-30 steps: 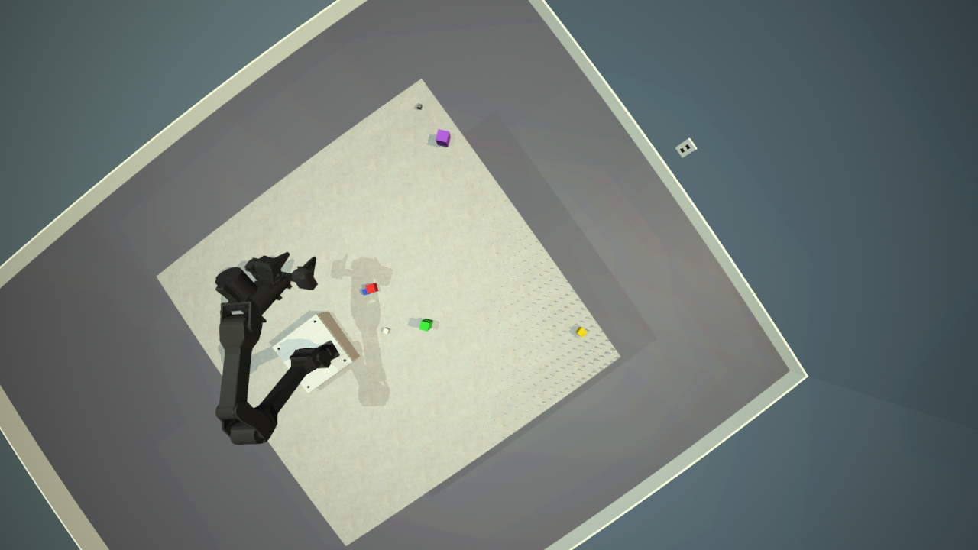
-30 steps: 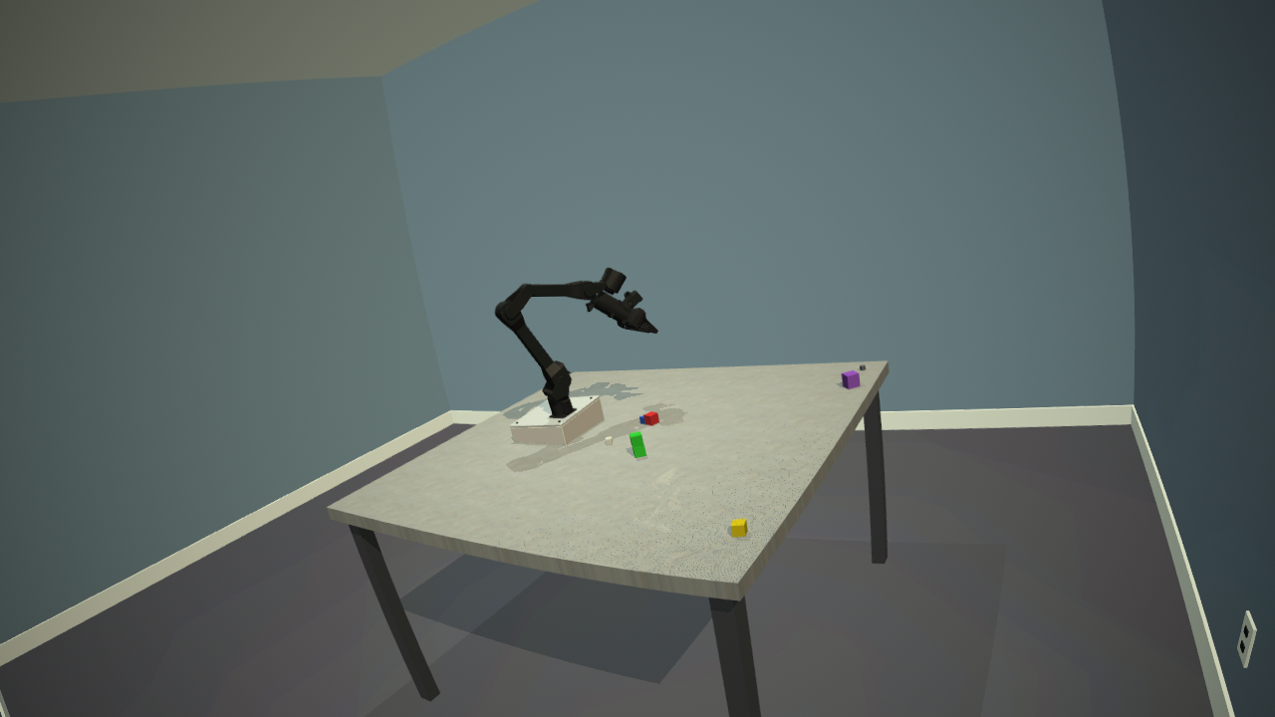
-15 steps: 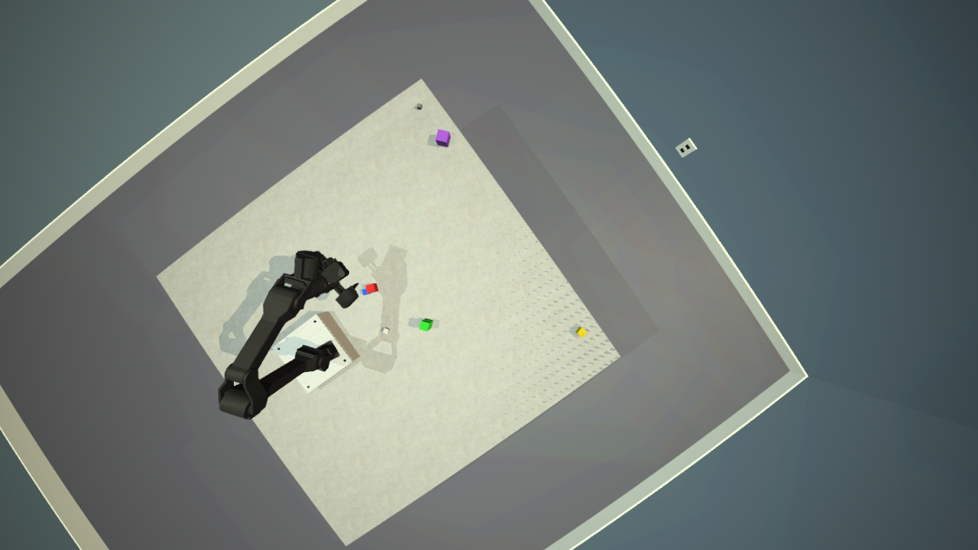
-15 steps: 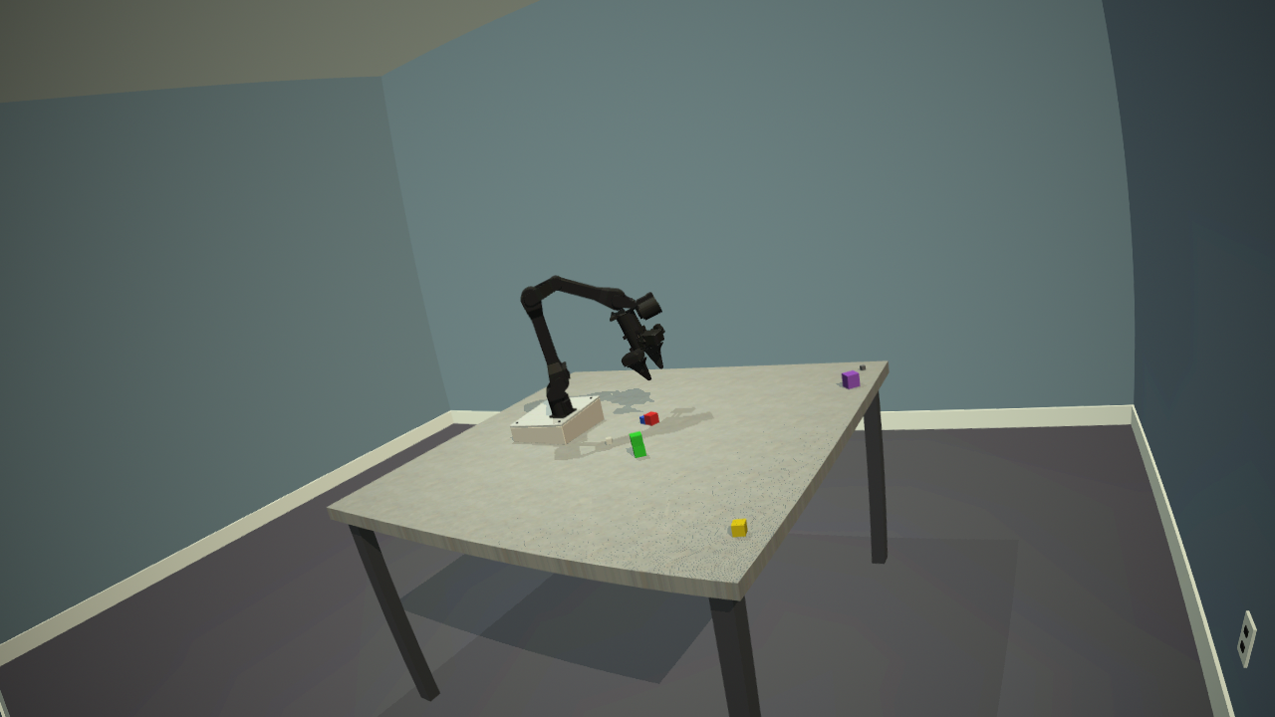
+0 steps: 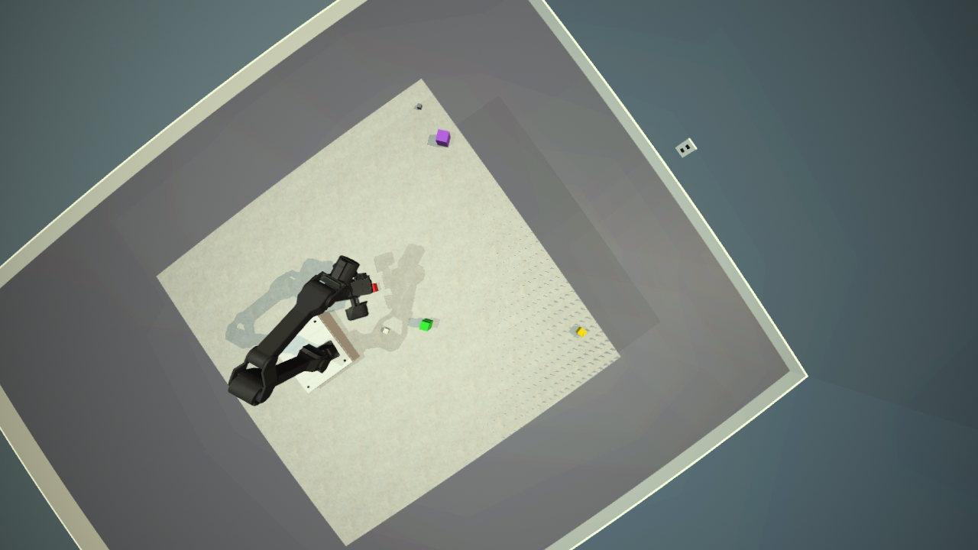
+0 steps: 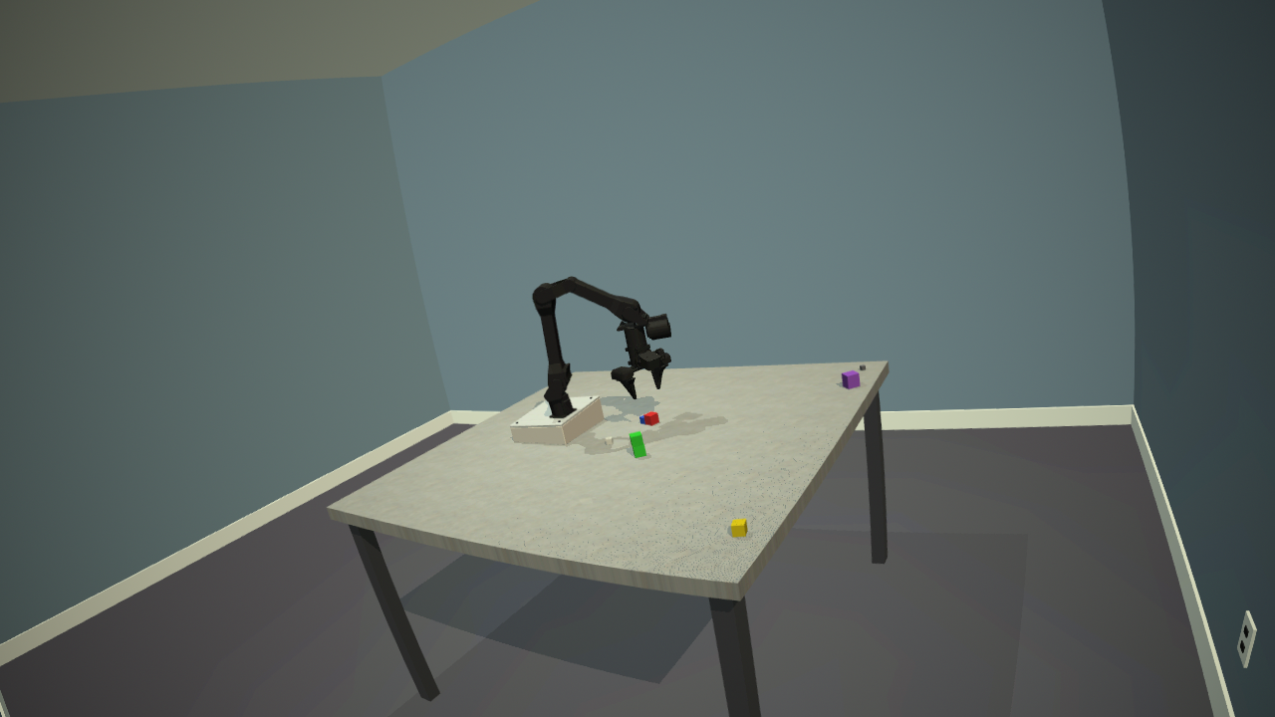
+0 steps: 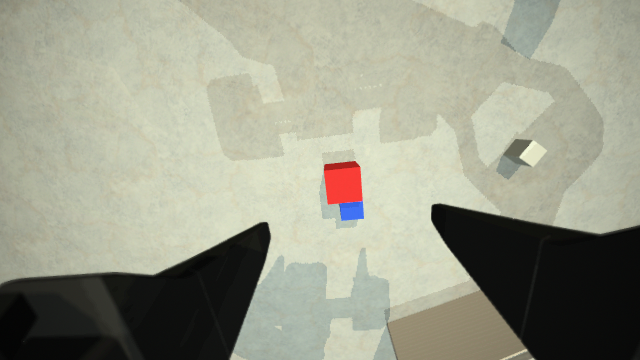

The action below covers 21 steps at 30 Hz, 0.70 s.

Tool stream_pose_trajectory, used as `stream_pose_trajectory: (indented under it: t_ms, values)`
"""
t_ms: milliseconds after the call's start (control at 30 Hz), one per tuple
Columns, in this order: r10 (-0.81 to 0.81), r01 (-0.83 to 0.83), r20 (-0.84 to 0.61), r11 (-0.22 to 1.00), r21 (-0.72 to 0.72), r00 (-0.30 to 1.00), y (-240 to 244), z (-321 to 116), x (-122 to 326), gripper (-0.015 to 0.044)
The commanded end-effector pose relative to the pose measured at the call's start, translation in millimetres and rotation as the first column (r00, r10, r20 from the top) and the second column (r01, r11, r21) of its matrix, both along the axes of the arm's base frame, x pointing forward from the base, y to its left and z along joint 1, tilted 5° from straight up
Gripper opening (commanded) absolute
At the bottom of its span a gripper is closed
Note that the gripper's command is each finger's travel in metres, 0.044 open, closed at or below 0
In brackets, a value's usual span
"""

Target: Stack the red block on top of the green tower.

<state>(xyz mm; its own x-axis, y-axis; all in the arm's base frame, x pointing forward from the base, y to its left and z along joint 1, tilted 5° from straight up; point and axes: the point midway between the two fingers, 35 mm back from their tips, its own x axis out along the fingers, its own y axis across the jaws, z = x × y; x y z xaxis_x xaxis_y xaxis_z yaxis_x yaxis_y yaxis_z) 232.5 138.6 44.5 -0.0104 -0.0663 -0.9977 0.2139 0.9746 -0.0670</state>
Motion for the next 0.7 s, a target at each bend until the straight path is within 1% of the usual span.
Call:
stream_pose_trajectory:
  t_ms: [0, 233, 667]
  values:
    - [-0.015, 0.015, -0.008, 1.0, 0.002, 1.0, -1, -5, 1, 0.044]
    - [-0.015, 0.015, -0.009, 1.0, 0.002, 1.0, -4, -44, 0, 0.044]
    - [-0.015, 0.015, -0.008, 1.0, 0.002, 1.0, -6, -54, 1, 0.044]
